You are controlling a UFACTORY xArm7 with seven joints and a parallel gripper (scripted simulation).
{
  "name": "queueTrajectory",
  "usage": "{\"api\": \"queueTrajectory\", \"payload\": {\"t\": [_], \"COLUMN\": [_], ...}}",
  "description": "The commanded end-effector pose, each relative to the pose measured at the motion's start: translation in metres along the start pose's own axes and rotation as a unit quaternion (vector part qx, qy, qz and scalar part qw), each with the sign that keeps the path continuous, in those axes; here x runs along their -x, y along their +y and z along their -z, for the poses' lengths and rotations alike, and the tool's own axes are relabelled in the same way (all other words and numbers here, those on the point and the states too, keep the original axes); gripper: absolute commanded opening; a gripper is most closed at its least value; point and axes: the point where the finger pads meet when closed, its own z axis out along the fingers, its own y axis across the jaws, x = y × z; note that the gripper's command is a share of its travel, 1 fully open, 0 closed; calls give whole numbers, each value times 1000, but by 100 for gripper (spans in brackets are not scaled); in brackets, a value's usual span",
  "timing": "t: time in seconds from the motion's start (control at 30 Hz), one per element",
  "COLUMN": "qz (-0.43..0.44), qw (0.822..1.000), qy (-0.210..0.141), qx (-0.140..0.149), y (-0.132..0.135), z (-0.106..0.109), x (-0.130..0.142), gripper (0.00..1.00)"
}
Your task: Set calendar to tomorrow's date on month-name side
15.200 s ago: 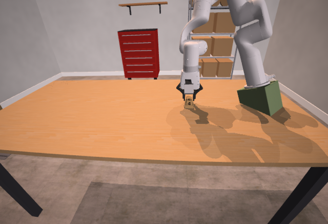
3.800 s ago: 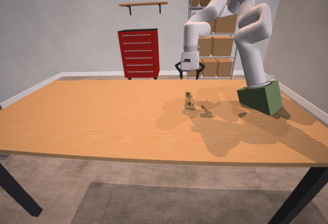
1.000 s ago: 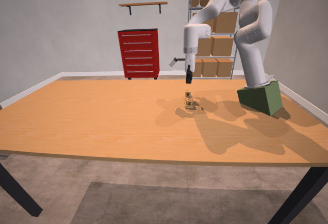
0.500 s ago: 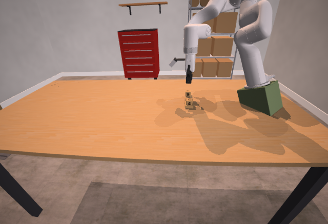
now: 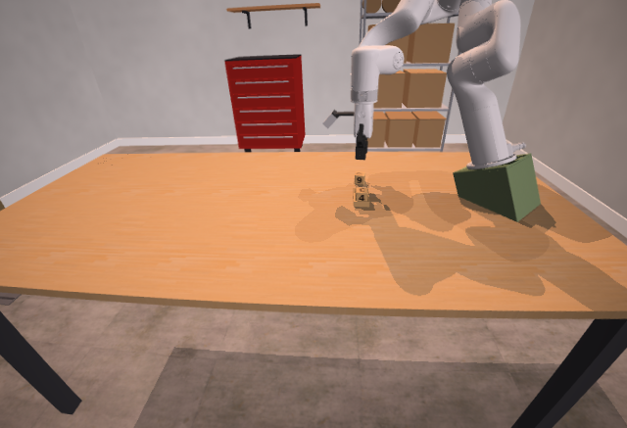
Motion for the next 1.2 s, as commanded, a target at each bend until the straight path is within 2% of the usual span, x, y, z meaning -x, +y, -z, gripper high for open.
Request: {"api": "queueTrajectory", "payload": {"t": [0.0,0.47,1.17], "qz": [0,0,0], "qw": [1000,1000,1000], "qy": [1,1,2], "qx": [0,0,0], "y": [0,-1,-1], "z": [0,-9,-39], "x": [-1,-1,-1], "gripper": [49,49,49]}}
